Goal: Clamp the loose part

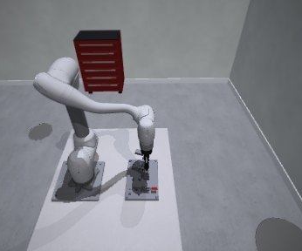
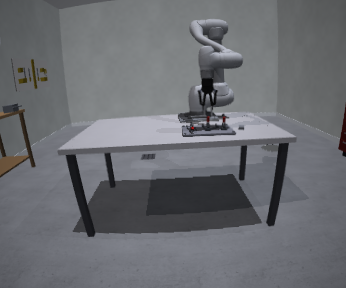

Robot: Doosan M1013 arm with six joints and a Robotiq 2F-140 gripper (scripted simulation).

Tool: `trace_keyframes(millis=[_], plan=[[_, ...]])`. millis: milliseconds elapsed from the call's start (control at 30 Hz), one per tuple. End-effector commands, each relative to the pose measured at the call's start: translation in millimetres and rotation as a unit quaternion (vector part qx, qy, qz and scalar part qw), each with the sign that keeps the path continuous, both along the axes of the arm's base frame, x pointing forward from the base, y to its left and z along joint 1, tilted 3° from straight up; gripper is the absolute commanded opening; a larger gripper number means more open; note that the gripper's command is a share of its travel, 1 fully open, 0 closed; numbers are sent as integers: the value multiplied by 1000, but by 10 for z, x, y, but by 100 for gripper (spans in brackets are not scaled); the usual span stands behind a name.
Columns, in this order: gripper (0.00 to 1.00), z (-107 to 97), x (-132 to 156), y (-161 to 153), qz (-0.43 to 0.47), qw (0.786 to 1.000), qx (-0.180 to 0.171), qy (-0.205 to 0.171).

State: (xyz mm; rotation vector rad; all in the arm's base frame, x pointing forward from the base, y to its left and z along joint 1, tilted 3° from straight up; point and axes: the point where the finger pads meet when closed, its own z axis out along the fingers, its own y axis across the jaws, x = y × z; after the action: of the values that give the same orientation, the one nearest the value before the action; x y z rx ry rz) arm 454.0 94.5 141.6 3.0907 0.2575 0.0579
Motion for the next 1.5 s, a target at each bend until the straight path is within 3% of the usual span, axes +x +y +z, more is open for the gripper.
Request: trace_keyframes(millis=[0, 767, 800, 1200, 1467], plan=[[35, 95, -4, 4, 0, 1000, 0, 0], [35, 165, -7, 6, 0, 1000, 0, 0], [62, 165, -7, 6, 0, 1000, 0, 0], [62, 371, -15, 14, 0, 1000, 0, 0], [62, 627, -26, 23, 0, 1000, 0, 0]])
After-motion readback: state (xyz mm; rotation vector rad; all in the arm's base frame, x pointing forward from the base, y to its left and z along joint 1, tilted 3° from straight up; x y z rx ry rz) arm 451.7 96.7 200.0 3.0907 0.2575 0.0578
